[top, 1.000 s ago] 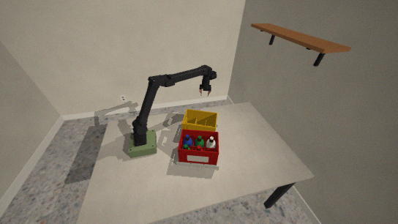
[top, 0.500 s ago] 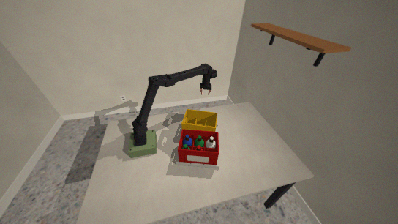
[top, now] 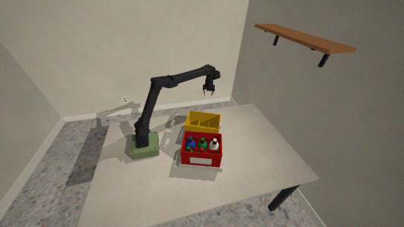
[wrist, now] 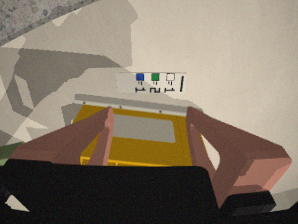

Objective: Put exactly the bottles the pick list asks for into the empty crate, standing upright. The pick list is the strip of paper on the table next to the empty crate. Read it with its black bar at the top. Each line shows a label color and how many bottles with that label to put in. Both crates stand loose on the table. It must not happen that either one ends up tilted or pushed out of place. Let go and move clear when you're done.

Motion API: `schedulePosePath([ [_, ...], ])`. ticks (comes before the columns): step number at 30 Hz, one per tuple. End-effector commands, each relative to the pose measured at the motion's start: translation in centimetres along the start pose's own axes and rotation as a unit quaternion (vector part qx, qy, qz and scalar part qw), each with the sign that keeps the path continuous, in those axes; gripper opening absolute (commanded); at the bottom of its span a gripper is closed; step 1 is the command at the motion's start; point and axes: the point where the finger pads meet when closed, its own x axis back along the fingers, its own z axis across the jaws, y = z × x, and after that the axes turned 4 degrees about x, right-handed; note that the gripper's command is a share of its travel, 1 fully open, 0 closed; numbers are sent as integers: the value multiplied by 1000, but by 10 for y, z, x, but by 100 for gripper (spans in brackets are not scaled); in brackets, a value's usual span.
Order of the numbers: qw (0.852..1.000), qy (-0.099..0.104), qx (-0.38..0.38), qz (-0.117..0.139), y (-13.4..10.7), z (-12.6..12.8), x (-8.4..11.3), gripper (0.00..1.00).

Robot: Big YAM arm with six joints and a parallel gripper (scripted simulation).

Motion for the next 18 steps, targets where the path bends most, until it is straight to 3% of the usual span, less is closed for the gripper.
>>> schedulePosePath([
  [1, 999, -31, 6, -23, 10, -17, 26, 61],
  [18, 999, -34, 5, -26, 9, -17, 29, 61],
])
